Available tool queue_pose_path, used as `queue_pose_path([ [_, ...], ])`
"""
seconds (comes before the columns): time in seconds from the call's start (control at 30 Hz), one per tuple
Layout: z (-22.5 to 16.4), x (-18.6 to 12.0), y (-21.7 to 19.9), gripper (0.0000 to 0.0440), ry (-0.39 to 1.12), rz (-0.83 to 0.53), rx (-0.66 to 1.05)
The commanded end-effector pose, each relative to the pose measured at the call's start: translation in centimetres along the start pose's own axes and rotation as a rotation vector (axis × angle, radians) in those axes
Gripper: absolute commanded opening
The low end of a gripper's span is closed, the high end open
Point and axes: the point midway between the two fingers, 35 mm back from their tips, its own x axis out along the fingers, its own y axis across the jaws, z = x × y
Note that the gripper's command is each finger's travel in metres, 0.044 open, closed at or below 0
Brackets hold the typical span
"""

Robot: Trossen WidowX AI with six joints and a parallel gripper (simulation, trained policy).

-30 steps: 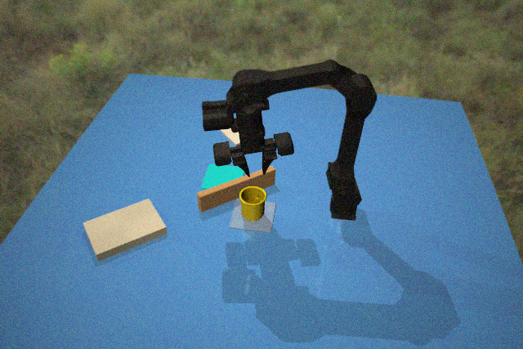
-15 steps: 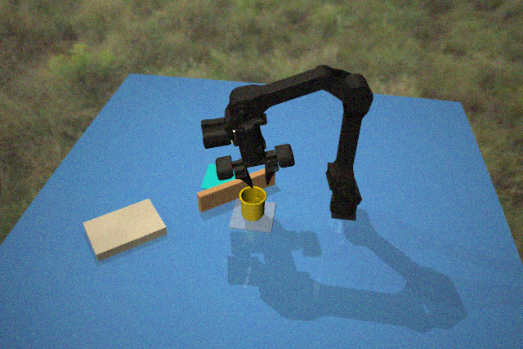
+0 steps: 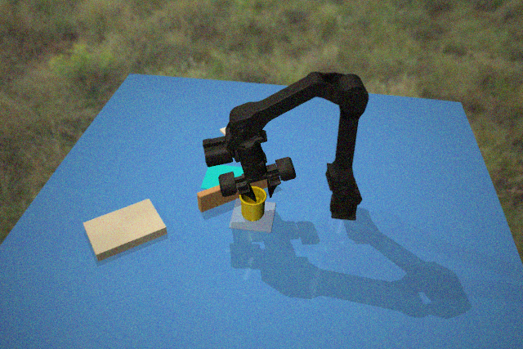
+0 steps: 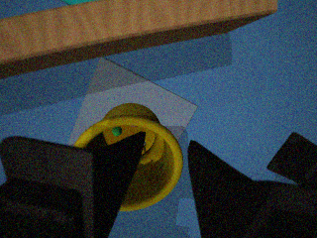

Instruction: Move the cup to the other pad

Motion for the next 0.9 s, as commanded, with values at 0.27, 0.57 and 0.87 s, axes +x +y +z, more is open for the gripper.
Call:
queue_pose_path([
  [0.27, 0.2, 2.5, 0.4, 0.0053, -0.015, 0.011, -0.072],
  [0.57, 0.8, 1.3, 1.1, 0.0021, -0.02, 0.061, -0.07],
  [0.87, 1.8, -0.7, 1.3, 0.0018, -0.017, 0.111, -0.013],
])
